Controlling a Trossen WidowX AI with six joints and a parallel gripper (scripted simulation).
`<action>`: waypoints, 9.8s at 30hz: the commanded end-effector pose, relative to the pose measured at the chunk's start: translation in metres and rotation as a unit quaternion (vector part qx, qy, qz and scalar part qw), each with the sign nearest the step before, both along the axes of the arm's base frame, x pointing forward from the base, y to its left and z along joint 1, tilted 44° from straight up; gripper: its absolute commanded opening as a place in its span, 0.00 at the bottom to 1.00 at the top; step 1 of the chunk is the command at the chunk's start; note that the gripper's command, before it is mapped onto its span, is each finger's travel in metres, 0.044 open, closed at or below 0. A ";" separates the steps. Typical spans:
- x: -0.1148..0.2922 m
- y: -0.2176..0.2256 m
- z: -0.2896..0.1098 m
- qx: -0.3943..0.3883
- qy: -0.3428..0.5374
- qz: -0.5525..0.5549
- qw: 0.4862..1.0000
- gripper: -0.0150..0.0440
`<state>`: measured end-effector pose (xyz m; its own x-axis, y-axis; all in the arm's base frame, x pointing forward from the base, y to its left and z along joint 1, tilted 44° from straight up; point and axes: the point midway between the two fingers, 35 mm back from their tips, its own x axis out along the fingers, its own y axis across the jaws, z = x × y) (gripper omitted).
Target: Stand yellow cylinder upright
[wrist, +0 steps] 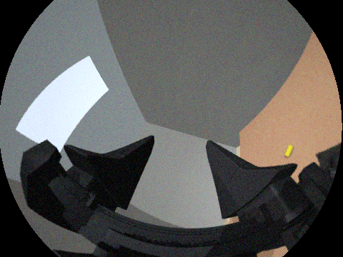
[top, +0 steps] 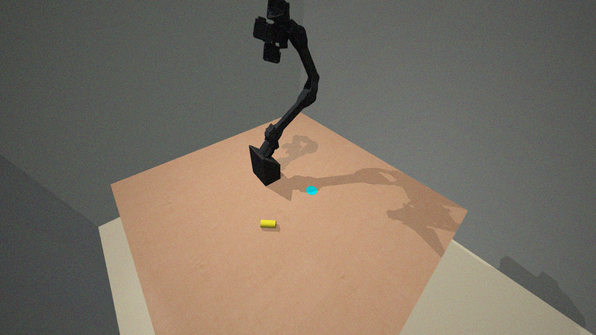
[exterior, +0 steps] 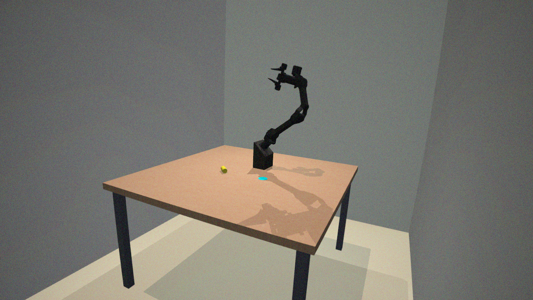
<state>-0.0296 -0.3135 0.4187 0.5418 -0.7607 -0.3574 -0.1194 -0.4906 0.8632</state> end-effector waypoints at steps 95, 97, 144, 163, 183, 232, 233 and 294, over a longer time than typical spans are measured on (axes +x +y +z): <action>0.308 0.160 -0.502 -0.520 0.078 0.851 0.003 0.78; 0.306 0.168 -0.507 -0.526 0.063 0.848 -0.017 0.78; 0.317 0.210 -0.555 -0.527 0.062 0.848 -0.019 0.43; 0.307 0.171 -0.509 -0.526 0.061 0.848 -0.019 0.43; 0.321 0.198 -0.463 -0.457 0.099 0.883 0.046 0.43; 0.315 0.306 -0.350 -0.230 0.181 0.925 0.243 0.43; 0.314 0.308 -0.348 -0.225 0.182 0.925 0.247 0.43; 0.267 0.372 -0.328 -0.104 0.301 0.891 0.322 0.43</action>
<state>0.2385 0.0589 0.0934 0.0638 0.5443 -0.8365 0.4069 0.7512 0.5198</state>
